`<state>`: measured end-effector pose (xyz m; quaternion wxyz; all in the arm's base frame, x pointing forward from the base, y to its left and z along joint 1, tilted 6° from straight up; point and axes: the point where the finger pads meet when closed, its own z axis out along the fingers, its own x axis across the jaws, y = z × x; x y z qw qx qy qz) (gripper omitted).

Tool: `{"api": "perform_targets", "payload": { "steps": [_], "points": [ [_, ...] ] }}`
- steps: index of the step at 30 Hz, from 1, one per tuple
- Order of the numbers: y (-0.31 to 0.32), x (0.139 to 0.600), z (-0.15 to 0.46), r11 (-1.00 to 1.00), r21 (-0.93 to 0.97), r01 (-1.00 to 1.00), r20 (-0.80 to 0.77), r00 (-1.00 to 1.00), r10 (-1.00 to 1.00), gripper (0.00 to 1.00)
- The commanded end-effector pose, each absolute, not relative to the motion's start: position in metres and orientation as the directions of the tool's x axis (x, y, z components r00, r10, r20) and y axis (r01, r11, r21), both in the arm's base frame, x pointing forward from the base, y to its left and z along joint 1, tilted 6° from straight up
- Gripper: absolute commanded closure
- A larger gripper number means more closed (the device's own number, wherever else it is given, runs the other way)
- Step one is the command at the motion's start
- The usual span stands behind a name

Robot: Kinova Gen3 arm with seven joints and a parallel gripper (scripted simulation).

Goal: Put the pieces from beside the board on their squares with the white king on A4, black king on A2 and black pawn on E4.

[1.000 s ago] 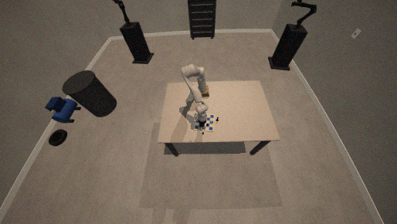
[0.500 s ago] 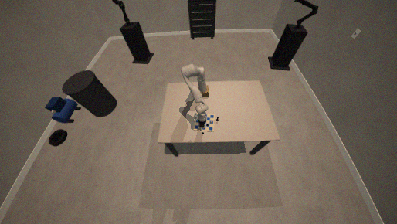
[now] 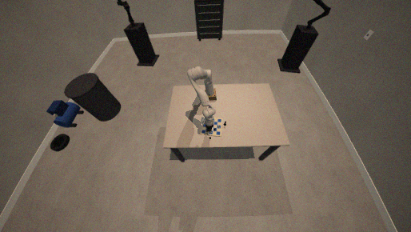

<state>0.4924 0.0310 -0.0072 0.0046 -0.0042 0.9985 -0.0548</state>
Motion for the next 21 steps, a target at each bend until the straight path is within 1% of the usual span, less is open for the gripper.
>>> {"api": "perform_targets", "payload": {
  "steps": [1,2,3,5,6,8,9,11,12,21],
  "points": [
    [0.0300,0.4942,-0.0078,0.994,-0.110,-0.007,-0.015,-1.000,-0.009,0.84],
    [0.0300,0.4942,-0.0078,0.994,-0.110,-0.007,-0.015,-1.000,-0.009,0.84],
    [0.0300,0.4942,-0.0078,0.994,-0.110,-0.007,-0.015,-1.000,-0.009,0.68],
    [0.0300,0.4942,-0.0078,0.994,-0.110,-0.007,-0.015,-1.000,-0.009,0.68],
    [0.0300,0.4942,-0.0078,0.994,-0.110,-0.007,-0.015,-1.000,-0.009,0.52],
    [0.0300,0.4942,-0.0078,0.994,-0.110,-0.007,-0.015,-1.000,-0.009,0.52],
    [0.0300,0.4942,-0.0078,0.994,-0.110,-0.007,-0.015,-1.000,-0.009,0.37],
    [0.0300,0.4942,-0.0078,0.994,-0.110,-0.007,-0.015,-1.000,-0.009,0.37],
    [0.0300,0.4942,-0.0078,0.994,-0.110,-0.007,-0.015,-1.000,-0.009,0.21],
    [0.0300,0.4942,-0.0078,0.994,-0.110,-0.007,-0.015,-1.000,-0.009,0.21]
  ]
}}
